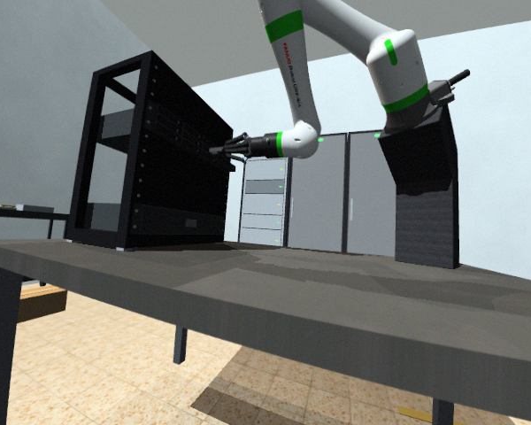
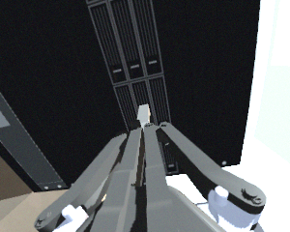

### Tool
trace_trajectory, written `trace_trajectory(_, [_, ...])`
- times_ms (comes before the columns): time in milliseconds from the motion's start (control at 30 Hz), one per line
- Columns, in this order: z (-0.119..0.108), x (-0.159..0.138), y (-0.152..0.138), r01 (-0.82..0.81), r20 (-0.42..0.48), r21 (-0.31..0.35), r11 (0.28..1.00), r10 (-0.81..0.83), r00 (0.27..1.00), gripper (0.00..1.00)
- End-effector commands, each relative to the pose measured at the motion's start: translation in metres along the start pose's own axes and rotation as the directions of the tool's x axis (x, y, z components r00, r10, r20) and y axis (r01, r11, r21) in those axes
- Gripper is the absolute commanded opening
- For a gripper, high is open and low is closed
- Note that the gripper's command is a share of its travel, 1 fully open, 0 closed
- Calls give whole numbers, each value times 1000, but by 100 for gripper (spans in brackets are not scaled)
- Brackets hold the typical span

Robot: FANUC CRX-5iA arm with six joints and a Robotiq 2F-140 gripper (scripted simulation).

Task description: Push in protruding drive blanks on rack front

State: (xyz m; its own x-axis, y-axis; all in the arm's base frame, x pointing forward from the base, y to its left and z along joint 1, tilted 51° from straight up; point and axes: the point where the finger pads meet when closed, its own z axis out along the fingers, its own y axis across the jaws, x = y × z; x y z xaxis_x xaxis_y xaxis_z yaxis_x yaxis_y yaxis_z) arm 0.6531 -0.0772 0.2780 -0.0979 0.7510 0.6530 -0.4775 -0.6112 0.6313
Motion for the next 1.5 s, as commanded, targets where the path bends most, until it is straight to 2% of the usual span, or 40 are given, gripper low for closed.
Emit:
trace_trajectory(0, [0, 0, 1, 0, 0, -1, 1000, 0, 1000, 10])
trace_trajectory(1467, [4, 0, 1, 1, 0, -1, 1000, -1, 1000, 10])
